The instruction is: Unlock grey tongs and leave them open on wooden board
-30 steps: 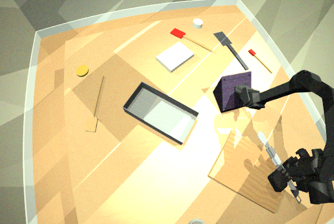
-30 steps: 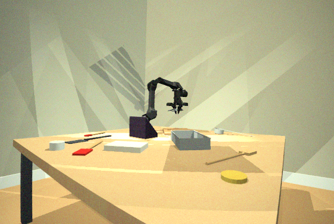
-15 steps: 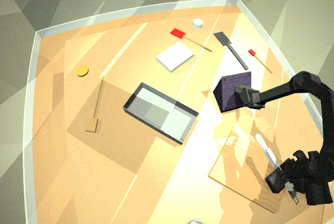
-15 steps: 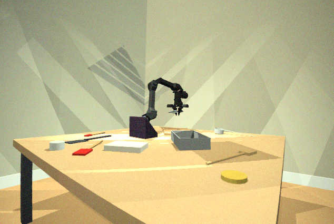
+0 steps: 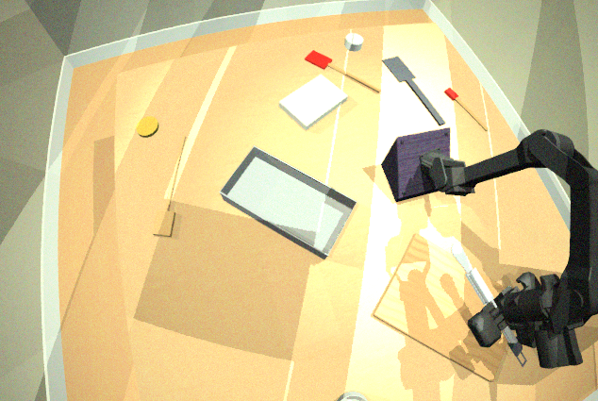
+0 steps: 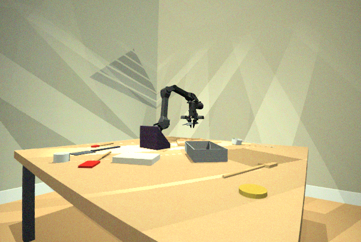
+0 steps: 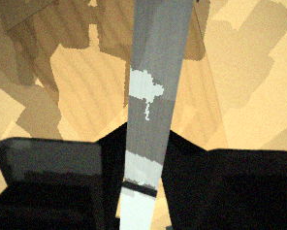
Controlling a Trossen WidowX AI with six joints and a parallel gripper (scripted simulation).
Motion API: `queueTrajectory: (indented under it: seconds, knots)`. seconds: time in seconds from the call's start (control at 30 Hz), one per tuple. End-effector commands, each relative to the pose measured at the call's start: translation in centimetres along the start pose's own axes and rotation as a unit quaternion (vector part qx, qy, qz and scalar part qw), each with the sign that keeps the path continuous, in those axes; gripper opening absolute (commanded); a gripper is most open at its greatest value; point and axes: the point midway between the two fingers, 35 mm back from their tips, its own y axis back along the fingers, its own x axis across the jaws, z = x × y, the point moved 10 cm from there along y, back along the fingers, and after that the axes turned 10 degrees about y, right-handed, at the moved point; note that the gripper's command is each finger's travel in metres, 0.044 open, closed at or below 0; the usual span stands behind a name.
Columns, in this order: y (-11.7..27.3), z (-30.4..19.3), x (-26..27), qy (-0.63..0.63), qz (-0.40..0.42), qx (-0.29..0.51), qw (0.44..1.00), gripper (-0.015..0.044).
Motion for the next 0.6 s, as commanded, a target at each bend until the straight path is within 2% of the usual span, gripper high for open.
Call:
queueTrajectory:
  seconds: [0.0, 0.57]
  knots:
    - [-0.9, -0.1, 0.0, -0.002, 0.0, 0.003, 1.0, -0.015]
    - [-3.7, -0.1, 0.0, -0.004, 0.001, 0.002, 1.0, -0.015]
